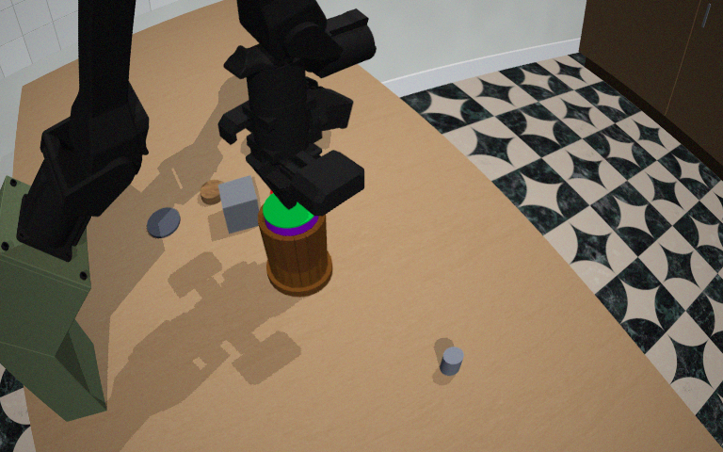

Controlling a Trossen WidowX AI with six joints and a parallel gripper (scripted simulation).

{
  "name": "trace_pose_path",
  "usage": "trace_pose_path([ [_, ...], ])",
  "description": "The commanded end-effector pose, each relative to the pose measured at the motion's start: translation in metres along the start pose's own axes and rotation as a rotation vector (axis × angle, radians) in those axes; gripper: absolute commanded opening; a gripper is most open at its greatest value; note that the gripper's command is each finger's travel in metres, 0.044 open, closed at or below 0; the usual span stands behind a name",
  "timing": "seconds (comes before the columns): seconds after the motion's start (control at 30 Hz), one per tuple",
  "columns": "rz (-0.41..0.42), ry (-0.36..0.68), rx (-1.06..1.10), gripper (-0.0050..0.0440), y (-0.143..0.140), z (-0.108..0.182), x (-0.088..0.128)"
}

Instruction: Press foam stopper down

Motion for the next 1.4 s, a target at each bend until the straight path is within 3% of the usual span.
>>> trace_pose_path([
  [0.0, -0.006, -0.013, -0.002, 0.0000, 0.0003, -0.0025, 0.0017],
  [1.37, -0.006, -0.013, -0.002, 0.0000, -0.0004, 0.0017, -0.0019],
])
Point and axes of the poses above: the point midway between the two fingers, 35 mm back from their tips, its own x axis back along the fingers, its own y axis across the jaws, z = x × y, the point moved 3 cm from there along x, back along the fingers, and after that the axes turned 14 degrees about -x, right-handed, at the moved point
